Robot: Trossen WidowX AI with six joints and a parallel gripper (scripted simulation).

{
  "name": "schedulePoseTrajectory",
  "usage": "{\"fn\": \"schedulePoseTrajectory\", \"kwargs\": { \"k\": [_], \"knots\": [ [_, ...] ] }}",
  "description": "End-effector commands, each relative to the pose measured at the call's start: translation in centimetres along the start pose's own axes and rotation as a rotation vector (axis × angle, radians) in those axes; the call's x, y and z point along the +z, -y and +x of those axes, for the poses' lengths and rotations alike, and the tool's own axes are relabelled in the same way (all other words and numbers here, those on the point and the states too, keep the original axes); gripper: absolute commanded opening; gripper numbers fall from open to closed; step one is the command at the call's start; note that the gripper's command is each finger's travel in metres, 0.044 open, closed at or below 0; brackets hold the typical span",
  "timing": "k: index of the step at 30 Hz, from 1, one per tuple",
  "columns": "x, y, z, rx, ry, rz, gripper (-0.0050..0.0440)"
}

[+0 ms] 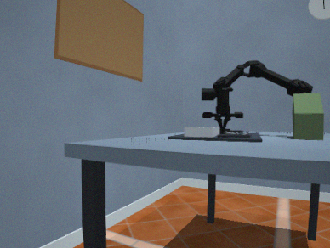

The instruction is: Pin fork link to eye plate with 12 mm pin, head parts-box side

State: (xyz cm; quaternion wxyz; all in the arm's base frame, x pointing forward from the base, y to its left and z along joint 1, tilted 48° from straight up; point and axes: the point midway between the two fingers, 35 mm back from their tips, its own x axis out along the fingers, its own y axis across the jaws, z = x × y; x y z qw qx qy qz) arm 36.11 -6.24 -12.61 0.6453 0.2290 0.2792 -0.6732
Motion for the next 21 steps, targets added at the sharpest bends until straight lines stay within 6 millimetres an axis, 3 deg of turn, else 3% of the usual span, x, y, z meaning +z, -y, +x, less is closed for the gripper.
{"fn": "schedulePoseTrajectory", "kwargs": {
  "k": [1, 21],
  "knots": [
    [-0.07, -0.66, -0.63, 0.018, -0.008, 0.011, -0.0050],
    [0.20, -0.91, -1.19, 0.027, -0.010, 0.022, -0.0050]
  ]
}}
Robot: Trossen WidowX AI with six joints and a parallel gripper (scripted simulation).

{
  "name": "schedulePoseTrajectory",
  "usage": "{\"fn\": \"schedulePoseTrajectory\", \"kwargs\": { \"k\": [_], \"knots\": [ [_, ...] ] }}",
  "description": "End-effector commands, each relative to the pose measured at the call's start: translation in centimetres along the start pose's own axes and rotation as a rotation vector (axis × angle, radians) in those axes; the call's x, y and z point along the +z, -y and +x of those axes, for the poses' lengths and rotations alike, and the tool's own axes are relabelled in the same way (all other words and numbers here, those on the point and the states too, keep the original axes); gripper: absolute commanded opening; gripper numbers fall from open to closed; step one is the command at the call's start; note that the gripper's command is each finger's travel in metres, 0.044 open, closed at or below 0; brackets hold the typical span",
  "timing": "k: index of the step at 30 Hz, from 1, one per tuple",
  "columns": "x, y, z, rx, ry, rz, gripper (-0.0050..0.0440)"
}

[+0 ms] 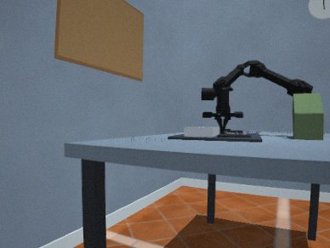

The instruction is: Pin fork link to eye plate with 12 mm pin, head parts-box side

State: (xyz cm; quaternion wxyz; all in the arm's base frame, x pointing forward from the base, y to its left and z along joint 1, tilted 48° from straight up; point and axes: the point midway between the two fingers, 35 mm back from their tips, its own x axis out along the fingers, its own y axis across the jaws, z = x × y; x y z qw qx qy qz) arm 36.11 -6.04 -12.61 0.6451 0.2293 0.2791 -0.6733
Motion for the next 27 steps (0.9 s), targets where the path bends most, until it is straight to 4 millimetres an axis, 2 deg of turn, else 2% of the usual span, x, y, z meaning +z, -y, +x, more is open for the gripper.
{"fn": "schedulePoseTrajectory", "kwargs": {
  "k": [1, 17, 27],
  "knots": [
    [0.4, -1.0, -1.2, 0.029, -0.010, 0.023, -0.0050],
    [0.5, -1.0, -3.5, 0.031, -0.013, 0.026, -0.0050],
    [0.5, -0.9, -5.8, 0.031, -0.015, 0.027, -0.0050]
  ]
}}
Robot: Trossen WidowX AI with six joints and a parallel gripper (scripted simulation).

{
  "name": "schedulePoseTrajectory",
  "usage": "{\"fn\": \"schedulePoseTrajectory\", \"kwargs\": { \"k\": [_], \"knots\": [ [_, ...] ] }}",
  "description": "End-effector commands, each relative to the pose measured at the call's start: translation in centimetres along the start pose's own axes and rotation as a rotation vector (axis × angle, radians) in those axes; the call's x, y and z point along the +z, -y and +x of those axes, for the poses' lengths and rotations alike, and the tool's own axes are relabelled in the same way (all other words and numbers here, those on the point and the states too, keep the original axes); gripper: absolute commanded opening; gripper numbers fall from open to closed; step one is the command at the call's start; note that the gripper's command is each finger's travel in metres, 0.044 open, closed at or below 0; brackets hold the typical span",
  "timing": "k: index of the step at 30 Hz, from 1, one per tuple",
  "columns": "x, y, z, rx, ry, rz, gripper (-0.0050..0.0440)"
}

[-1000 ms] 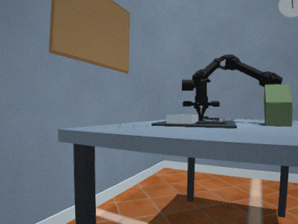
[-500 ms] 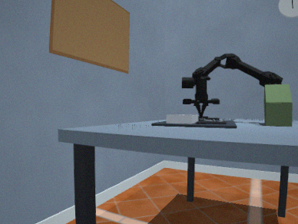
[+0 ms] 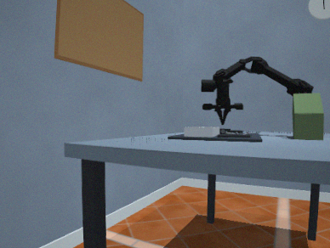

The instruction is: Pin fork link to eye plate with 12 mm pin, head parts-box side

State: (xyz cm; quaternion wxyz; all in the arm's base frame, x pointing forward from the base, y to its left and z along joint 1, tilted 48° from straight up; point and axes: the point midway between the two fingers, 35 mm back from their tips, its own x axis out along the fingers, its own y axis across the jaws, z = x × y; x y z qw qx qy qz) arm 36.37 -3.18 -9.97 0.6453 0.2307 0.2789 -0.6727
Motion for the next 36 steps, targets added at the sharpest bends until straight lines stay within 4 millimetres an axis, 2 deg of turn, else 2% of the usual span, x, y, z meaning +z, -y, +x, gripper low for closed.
{"fn": "schedulePoseTrajectory", "kwargs": {
  "k": [1, 16, 36],
  "knots": [
    [0.4, -0.9, -2.1, 0.029, -0.013, 0.025, -0.0050],
    [0.4, -0.8, -4.4, 0.029, -0.014, 0.024, -0.0050],
    [0.3, -0.7, -4.7, 0.026, -0.012, 0.019, -0.0050]
  ]
}}
